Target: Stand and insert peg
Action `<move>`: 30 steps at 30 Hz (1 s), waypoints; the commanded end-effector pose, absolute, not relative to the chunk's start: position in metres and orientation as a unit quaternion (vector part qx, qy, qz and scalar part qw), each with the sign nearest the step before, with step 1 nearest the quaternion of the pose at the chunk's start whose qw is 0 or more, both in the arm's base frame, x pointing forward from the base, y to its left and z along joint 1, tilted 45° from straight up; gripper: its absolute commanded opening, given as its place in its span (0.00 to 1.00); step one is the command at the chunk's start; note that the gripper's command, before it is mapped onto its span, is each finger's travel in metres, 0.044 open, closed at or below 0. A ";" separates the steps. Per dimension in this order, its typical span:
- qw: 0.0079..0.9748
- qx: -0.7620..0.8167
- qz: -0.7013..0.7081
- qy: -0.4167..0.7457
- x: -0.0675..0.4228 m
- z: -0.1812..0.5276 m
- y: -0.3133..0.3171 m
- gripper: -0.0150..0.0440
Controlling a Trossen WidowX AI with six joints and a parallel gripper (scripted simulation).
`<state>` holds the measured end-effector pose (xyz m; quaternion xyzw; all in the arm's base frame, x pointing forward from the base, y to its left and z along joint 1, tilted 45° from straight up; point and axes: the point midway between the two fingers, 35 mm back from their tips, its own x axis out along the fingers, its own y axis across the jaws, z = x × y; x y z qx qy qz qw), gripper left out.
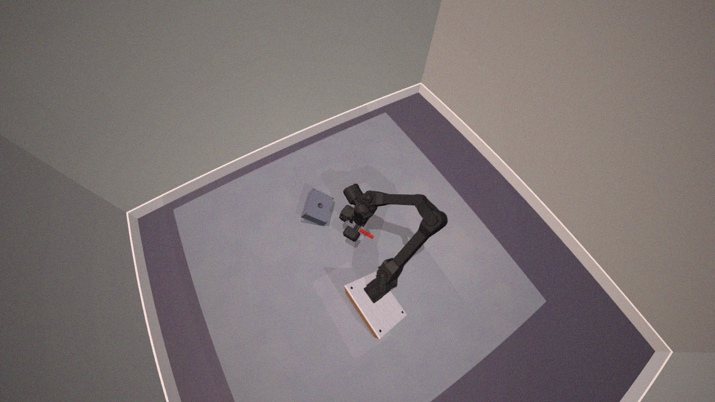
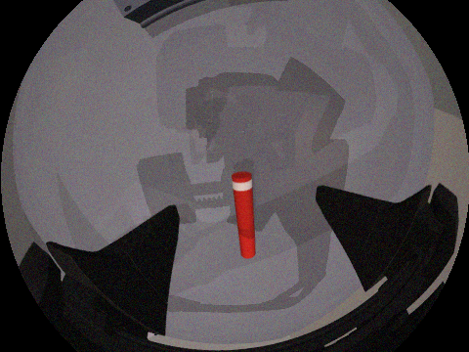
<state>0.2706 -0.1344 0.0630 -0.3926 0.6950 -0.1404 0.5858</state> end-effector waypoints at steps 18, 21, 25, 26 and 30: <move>0.581 -0.396 -0.139 0.698 0.267 0.044 -0.153 0.82; 0.581 -0.396 -0.139 0.698 0.267 0.044 -0.153 0.69; 0.581 -0.396 -0.139 0.698 0.267 0.044 -0.153 0.51; 0.581 -0.396 -0.139 0.698 0.267 0.044 -0.153 0.47; 0.581 -0.396 -0.139 0.698 0.267 0.044 -0.153 0.44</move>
